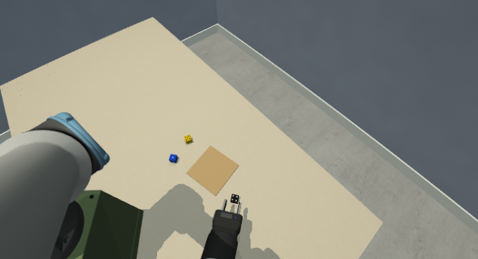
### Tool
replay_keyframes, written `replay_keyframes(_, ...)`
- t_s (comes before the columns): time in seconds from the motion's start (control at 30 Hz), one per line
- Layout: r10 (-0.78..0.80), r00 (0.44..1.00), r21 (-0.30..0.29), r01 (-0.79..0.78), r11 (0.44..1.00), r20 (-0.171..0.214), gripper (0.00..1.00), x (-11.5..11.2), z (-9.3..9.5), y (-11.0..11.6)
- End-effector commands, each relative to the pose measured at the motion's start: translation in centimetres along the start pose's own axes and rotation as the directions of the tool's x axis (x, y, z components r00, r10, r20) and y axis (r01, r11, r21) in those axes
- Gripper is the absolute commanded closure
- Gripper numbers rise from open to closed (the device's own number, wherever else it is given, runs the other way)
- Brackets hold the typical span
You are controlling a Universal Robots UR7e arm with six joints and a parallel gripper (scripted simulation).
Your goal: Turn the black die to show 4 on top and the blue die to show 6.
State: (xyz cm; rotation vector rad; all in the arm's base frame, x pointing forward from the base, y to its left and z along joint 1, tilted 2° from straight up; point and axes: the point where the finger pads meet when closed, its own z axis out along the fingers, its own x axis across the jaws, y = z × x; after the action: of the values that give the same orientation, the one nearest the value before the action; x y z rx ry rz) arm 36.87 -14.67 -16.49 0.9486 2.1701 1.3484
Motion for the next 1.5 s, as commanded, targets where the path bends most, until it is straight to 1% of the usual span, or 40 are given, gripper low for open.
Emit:
replay_keyframes(0.0, 0.0, 1.0, 0.0, 0.0, 1.0, 0.0, 0.21, 0.0, -0.4, 0.7)
replay_keyframes(0.37, 0.0, 1.0, 0.008, 0.0, 1.0, -0.001, 0.21, 0.0, -0.4, 0.8)
replay_keyframes(0.53, 0.0, 1.0, 0.044, 0.0, 0.999, -0.004, 0.21, 0.0, -0.3, 1.0)
replay_keyframes(0.67, 0.0, 1.0, 0.098, 0.0, 0.995, -0.003, 0.21, 0.0, -0.2, 1.2)
replay_keyframes(0.73, 0.0, 1.0, 0.098, 0.0, 0.995, -0.003, 0.21, 0.0, -0.2, 1.2)
replay_keyframes(0.87, 0.0, 1.0, 0.179, 0.0, 0.984, -0.004, 0.21, 0.1, 0.1, 1.6)
replay_keyframes(1.03, 0.001, 1.0, 0.316, 0.0, 0.949, -0.004, 0.21, 0.1, 0.5, 2.3)
replay_keyframes(1.13, 0.0, 1.0, 0.409, 0.0, 0.912, -0.002, 0.21, 0.0, 0.7, 2.8)
replay_keyframes(1.23, 0.0, 1.0, 0.508, 0.0, 0.861, -0.001, 0.21, 0.0, 1.0, 3.3)
replay_keyframes(1.3, 0.0, 1.0, 0.508, 0.0, 0.861, -0.001, 0.21, 0.0, 1.0, 3.3)
replay_keyframes(1.47, 0.001, 1.0, 0.648, 0.0, 0.761, -0.002, 0.21, 0.0, 1.5, 4.1)
